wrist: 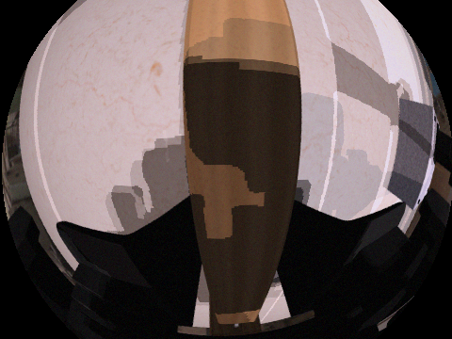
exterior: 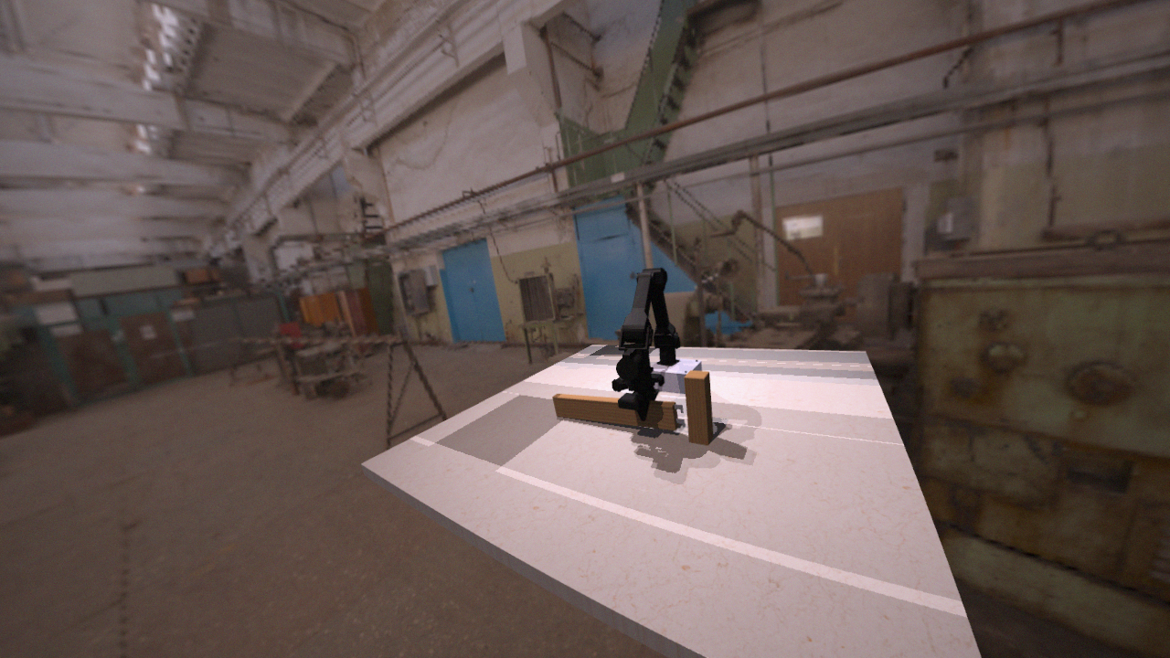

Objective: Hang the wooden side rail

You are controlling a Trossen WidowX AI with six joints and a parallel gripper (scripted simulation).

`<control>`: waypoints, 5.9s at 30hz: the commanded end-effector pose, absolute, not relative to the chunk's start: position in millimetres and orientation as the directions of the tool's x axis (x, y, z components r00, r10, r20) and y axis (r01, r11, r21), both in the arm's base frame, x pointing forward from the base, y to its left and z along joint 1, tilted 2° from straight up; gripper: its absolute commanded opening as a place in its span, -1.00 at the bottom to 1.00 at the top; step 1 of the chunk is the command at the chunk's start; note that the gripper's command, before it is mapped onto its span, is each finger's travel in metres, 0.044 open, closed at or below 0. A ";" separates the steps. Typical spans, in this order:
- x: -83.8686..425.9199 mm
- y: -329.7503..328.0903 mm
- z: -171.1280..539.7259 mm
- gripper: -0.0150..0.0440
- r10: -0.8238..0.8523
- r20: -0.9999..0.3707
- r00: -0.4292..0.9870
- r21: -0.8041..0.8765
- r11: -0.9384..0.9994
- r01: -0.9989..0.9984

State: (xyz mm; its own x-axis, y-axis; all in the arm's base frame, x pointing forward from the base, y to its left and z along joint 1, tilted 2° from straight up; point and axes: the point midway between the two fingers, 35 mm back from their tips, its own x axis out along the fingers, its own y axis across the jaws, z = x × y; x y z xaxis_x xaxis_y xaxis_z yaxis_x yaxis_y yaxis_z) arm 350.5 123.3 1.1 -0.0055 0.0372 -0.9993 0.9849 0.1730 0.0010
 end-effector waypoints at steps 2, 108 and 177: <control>353.5 125.3 3.7 -0.49 0.042 -0.999 0.003 0.010 0.170 0.985; 350.0 135.3 3.2 -0.49 0.043 -0.999 0.002 0.010 0.170 0.985; 349.4 141.8 4.1 -0.49 0.044 -0.999 0.002 0.010 0.170 0.985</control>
State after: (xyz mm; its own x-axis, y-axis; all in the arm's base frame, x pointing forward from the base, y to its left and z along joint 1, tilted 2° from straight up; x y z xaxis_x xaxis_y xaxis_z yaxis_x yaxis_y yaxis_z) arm 347.4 139.9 0.7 -0.0044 0.0357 -0.9994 0.9847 0.1745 0.0020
